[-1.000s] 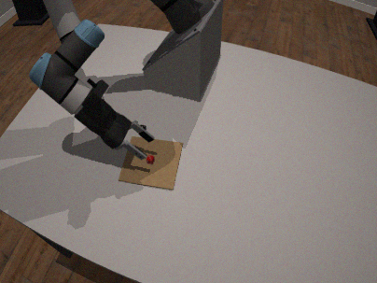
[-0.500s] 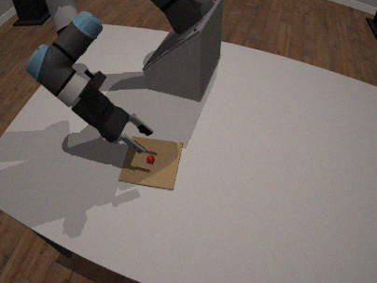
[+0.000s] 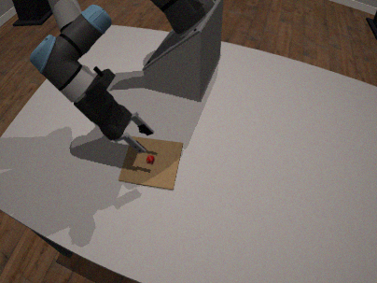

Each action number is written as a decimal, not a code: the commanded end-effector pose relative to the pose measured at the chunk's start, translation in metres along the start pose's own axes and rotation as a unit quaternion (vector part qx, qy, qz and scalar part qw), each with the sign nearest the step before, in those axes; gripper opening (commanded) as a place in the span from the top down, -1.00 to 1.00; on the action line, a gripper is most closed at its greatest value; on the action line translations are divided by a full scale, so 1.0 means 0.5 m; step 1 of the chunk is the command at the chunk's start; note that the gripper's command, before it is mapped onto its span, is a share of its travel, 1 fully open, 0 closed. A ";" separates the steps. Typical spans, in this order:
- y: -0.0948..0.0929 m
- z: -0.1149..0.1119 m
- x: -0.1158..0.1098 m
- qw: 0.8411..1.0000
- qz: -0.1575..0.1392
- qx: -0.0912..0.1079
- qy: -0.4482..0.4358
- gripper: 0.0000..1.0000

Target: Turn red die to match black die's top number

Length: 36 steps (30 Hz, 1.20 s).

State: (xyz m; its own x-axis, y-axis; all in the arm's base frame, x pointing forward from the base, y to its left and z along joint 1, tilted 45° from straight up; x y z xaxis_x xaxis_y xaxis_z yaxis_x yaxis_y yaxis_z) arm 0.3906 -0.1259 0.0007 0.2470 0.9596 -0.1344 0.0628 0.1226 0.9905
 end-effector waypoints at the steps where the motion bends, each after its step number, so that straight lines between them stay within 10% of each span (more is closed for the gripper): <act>1: 0.001 -0.002 0.017 0.999 -0.052 -0.008 -0.001 -0.87; 13: 0.001 -0.003 0.028 0.998 -0.069 -0.011 -0.001 -0.87; 24: -0.008 -0.007 0.058 0.986 -0.167 -0.021 -0.001 -0.87; 36: -0.010 -0.008 0.072 0.981 -0.194 -0.027 -0.002 -0.87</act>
State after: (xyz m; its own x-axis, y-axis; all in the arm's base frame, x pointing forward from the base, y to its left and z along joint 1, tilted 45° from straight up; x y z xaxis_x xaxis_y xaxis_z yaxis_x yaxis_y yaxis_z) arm 0.3947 -0.0928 -0.0085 0.2187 0.8445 -0.4888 0.1009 0.4787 0.8722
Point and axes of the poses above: the point where the finger pads meet when closed, its own y axis back along the fingers, its own z axis across the jaws, x = y × z, the point moved 7 cm from there along y, back along the fingers, and after that the axes turned 7 degrees about -y, right-handed, at the moved point
